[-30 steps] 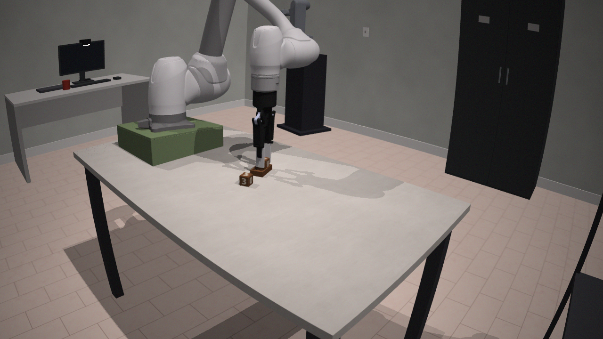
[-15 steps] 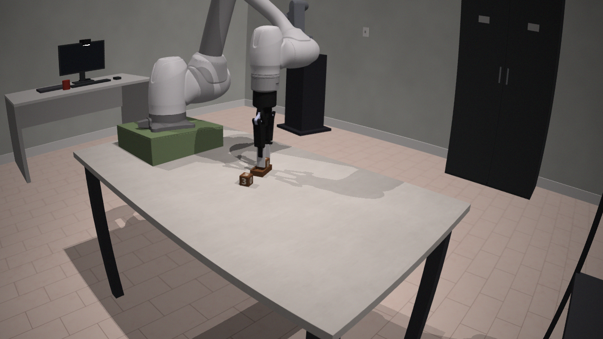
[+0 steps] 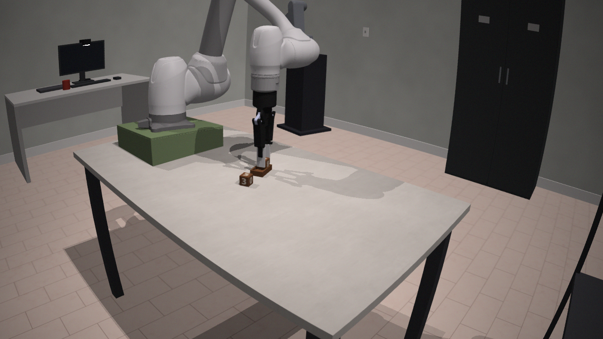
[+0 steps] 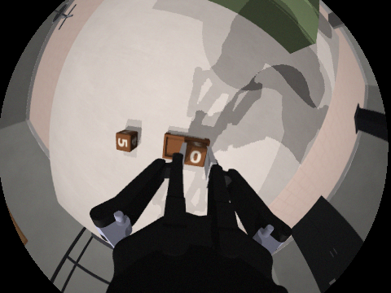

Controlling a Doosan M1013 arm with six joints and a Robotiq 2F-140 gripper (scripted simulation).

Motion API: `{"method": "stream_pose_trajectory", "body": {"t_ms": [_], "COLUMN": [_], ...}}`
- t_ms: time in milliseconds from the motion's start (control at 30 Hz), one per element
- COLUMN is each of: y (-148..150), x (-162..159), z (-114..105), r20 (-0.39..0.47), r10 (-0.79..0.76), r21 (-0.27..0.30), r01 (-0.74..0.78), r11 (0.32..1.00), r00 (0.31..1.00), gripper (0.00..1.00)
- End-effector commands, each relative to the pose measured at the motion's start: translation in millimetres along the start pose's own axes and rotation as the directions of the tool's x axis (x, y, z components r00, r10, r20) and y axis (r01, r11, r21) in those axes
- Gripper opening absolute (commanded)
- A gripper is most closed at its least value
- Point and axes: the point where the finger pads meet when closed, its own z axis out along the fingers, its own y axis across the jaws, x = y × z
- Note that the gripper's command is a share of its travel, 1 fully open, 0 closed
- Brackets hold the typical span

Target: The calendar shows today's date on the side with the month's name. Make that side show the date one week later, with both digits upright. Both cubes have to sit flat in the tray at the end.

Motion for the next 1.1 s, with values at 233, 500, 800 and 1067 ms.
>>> {"method": "stream_pose_trajectory", "body": {"t_ms": [233,500,800,1067], "y": [0,0,0,0], "x": [0,0,0,0], "z": [0,-1,-47,-88], "r20": [0.000,0.000,0.000,0.000], "r10": [0.000,0.000,0.000,0.000], "r21": [0.000,0.000,0.000,0.000], "r01": [0.000,0.000,0.000,0.000], "r11": [1.000,1.000,1.000,1.000], "r00": [1.000,1.000,1.000,1.000], "gripper": [0.25,0.25,0.25,0.25]}}
